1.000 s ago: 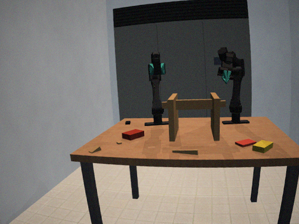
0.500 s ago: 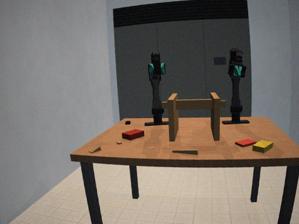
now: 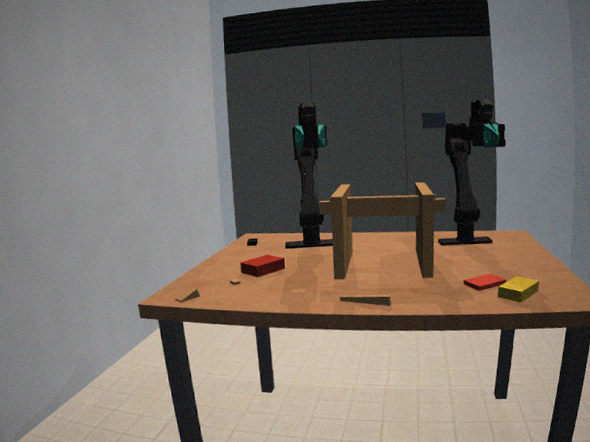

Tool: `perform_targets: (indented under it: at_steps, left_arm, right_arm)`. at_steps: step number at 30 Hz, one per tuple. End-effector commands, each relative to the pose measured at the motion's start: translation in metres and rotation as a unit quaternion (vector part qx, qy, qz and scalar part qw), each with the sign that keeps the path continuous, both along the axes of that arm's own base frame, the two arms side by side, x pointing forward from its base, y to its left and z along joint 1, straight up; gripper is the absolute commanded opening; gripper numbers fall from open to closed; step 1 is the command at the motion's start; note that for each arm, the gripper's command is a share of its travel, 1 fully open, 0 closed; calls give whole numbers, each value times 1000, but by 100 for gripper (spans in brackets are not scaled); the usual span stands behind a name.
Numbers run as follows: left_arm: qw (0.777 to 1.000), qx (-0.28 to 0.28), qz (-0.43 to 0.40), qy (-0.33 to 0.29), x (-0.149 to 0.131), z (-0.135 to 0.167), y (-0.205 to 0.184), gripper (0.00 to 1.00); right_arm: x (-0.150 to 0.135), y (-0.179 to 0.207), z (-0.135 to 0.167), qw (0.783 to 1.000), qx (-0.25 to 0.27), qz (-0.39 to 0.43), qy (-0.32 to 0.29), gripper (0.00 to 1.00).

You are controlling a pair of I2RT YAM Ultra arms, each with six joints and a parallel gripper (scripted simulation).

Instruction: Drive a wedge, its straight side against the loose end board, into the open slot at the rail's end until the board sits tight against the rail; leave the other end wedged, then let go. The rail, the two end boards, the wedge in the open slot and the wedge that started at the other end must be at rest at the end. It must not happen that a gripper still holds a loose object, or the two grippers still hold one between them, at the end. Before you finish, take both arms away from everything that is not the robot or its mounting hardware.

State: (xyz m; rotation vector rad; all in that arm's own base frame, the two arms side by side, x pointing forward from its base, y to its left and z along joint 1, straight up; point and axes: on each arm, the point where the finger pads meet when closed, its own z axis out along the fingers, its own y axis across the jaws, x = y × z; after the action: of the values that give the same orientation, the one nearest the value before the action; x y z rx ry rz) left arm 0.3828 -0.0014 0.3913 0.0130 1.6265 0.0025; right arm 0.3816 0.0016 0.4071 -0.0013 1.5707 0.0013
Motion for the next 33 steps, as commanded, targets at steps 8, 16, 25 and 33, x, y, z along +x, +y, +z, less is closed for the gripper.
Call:
perform_targets:
  at_steps: [8, 16, 25, 33]
  left_arm:
    - [998, -13, -2, -67, -7, 47, -1, 0]
    - [998, -6, 6, -66, -6, 45, 4, 0]
    - [997, -4, 0, -77, -11, 54, -1, 0]
    - [998, -2, 3, -67, -7, 46, 2, 0]
  right_arm:
    - [-3, 0, 20, 1000, -2, -1, -20, 45]
    - [-3, 0, 17, 1000, -2, -1, -18, 45]
    - [-3, 2, 21, 1000, -2, 2, -21, 45]
    - [-3, -3, 17, 1000, -2, -5, -18, 45]
